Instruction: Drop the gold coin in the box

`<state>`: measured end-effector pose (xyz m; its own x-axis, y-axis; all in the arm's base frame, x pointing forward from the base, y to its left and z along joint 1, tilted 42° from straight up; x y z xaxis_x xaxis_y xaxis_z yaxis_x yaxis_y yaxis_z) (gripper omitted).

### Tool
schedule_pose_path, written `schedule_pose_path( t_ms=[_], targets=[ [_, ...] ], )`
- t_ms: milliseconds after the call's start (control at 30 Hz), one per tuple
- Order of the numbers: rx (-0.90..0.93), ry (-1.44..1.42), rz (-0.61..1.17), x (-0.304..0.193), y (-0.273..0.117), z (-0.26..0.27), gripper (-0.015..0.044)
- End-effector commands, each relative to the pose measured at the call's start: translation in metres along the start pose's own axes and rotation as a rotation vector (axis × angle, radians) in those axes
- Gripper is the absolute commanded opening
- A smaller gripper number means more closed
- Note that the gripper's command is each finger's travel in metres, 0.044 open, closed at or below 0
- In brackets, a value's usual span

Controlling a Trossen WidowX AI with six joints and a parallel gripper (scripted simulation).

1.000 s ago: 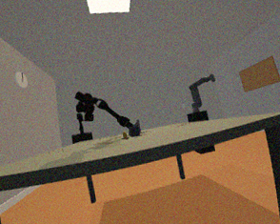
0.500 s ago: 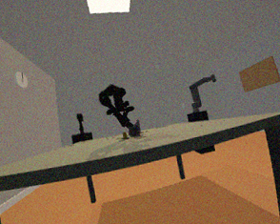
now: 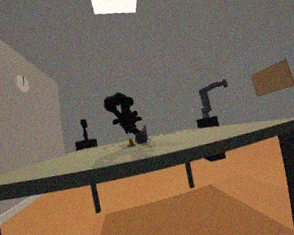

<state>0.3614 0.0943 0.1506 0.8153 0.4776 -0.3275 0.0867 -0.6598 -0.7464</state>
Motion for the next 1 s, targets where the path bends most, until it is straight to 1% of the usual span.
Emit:
schedule_pose_path(
  t_ms=[0, 67, 967],
  targets=[
    [-0.007, -0.006, -0.006, 0.001, 0.007, 0.0, 0.0161],
    [-0.008, -0.006, -0.006, 0.001, 0.016, -0.002, 0.0161],
    [-0.009, -0.006, -0.005, 0.001, 0.057, -0.002, 0.0161]
  ],
)
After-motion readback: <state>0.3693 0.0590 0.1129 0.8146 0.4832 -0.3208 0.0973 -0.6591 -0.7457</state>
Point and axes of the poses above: the point midway between the two fingers, 35 mm back from their tips, its own y axis out along the fingers, its own z axis across the jaws, x = y × z, the point moved 9 cm from there along -y, back along the fingers
